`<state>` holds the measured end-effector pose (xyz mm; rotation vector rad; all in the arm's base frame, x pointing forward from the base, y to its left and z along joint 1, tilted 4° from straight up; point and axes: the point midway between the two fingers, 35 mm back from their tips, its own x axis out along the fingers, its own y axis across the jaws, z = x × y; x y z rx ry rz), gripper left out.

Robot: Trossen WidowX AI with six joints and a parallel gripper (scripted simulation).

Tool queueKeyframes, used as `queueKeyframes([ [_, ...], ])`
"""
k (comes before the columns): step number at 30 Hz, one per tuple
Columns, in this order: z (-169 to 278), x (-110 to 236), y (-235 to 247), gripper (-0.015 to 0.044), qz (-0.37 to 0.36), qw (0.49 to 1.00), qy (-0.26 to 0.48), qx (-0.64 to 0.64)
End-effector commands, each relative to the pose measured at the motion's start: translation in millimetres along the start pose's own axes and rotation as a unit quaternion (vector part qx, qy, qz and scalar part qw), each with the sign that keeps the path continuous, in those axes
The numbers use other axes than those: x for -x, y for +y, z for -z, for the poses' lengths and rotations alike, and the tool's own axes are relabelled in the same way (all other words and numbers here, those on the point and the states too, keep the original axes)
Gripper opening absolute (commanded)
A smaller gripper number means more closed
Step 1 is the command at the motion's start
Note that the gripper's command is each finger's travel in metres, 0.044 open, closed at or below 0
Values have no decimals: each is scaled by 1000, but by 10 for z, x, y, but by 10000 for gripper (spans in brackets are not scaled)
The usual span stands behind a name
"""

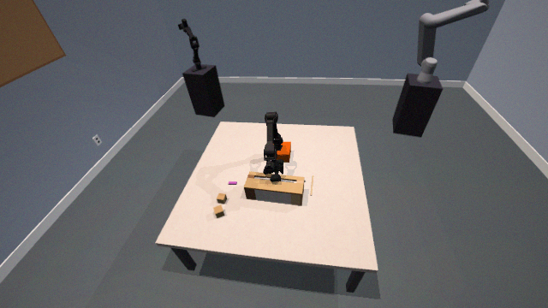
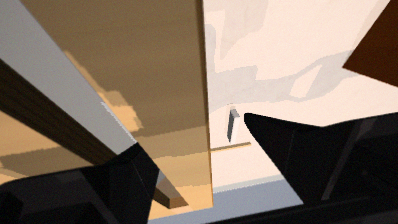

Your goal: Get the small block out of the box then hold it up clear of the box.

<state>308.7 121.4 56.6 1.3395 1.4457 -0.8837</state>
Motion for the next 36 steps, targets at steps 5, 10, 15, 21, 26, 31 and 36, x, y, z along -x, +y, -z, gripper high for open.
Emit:
queueKeyframes([
  [5,203,-78,2,400,-1,1000,-1,-2],
  [10,340,-125,1,400,-1,1000,-1,-2],
  [15,473,-171,1,400,-1,1000,0,-2],
  [21,629,-224,1,400,-1,1000,1,-2],
  [26,756,-268,1,400,-1,1000,1,-2],
  [31,876,-308,0,400,-1,1000,2,-2],
  [36,950,-78,7,400,1,1000,2,-1],
])
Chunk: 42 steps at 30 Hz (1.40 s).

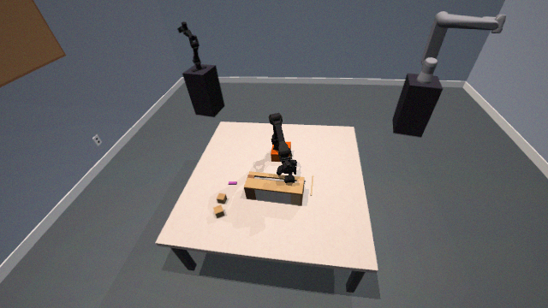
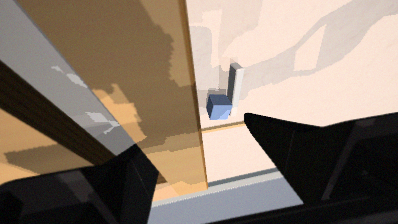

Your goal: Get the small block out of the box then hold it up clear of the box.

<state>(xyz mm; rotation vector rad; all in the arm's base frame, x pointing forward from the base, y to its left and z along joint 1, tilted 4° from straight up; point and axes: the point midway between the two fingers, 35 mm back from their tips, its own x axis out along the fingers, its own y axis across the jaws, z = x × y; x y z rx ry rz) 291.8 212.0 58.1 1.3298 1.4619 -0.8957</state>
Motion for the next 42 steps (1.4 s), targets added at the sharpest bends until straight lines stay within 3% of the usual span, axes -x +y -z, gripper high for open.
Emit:
queueKeyframes([
  [1,99,293,34,400,-8,1000,2,0],
  [4,165,540,6,400,-6,1000,2,1],
  [9,164,531,27,400,-12,1000,2,1],
  [10,165,531,24,374,-12,1000,1,10],
  [14,188,520,-25,285,-17,982,-19,187],
  [19,227,506,-91,285,-13,896,-51,441],
  [24,363,467,-208,285,4,737,-73,672],
  [31,463,437,-266,285,44,431,-106,895],
  [42,559,427,-302,285,109,57,-125,985],
])
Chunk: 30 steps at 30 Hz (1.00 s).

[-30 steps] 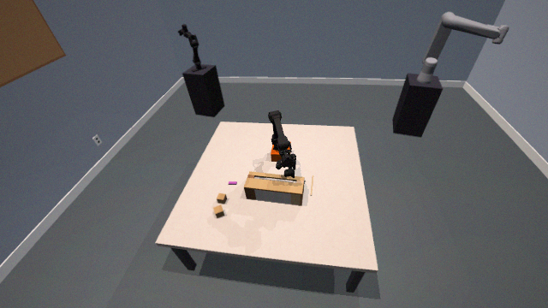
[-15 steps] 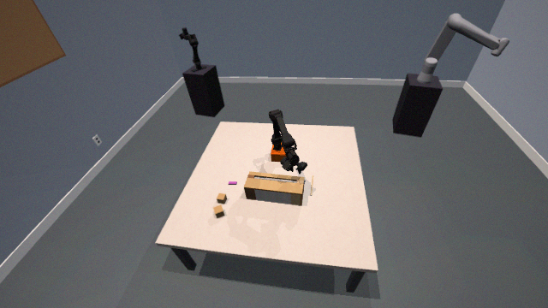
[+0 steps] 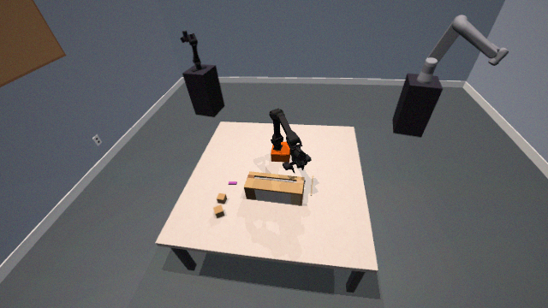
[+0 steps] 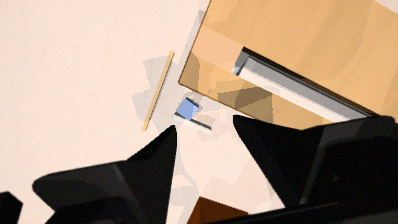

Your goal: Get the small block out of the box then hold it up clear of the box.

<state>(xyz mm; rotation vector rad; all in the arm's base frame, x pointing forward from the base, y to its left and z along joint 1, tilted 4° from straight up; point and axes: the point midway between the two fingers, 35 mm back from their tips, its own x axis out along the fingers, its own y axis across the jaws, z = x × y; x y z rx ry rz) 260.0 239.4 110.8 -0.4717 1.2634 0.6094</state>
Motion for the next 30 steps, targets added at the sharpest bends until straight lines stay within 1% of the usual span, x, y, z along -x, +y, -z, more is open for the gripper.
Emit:
queueKeyframes([
  [1,0,27,120,285,64,891,4,450],
  [6,-11,38,162,285,84,799,18,596],
  [12,-26,57,217,285,104,657,43,746],
  [19,-43,85,282,285,118,458,80,878],
  [25,-54,108,329,285,117,274,113,948],
  [26,-55,110,332,285,117,262,115,951],
  [30,-55,110,332,285,117,260,116,951],
])
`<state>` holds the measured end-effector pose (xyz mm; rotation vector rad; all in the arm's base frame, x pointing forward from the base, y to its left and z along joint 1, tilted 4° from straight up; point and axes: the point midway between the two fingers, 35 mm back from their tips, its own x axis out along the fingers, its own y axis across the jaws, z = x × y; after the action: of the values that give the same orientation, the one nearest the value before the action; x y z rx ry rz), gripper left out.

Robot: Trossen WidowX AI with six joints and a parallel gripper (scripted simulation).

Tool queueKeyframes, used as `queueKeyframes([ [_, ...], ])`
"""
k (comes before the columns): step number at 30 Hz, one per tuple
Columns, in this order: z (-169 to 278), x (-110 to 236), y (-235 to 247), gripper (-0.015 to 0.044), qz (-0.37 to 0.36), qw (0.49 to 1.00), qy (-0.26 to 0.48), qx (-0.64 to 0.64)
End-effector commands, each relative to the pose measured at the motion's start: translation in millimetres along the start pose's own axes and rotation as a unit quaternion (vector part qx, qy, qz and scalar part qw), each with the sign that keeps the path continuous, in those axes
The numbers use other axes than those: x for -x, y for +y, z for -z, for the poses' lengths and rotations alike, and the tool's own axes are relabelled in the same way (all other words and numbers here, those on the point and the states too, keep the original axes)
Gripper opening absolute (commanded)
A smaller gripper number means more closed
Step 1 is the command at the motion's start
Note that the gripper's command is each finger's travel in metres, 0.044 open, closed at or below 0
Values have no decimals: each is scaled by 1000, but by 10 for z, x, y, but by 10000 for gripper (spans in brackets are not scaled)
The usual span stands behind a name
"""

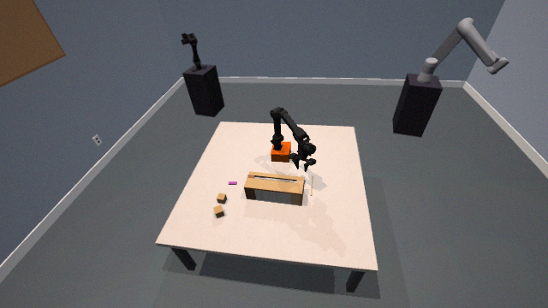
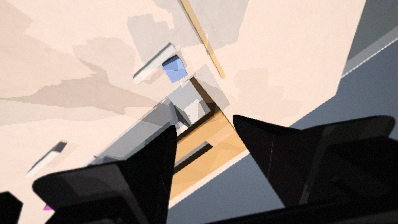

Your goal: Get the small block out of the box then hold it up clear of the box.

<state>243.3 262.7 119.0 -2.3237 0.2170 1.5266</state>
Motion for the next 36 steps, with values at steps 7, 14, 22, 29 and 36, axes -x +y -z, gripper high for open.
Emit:
queueKeyframes([
  [7,-26,47,-30,285,-4,966,39,257],
  [14,-113,-232,-16,285,-4,966,39,257],
  [22,-329,-834,129,285,-4,966,39,257],
  [29,-337,-873,134,285,-4,966,39,257],
  [36,-362,-982,153,285,-4,966,39,257],
])
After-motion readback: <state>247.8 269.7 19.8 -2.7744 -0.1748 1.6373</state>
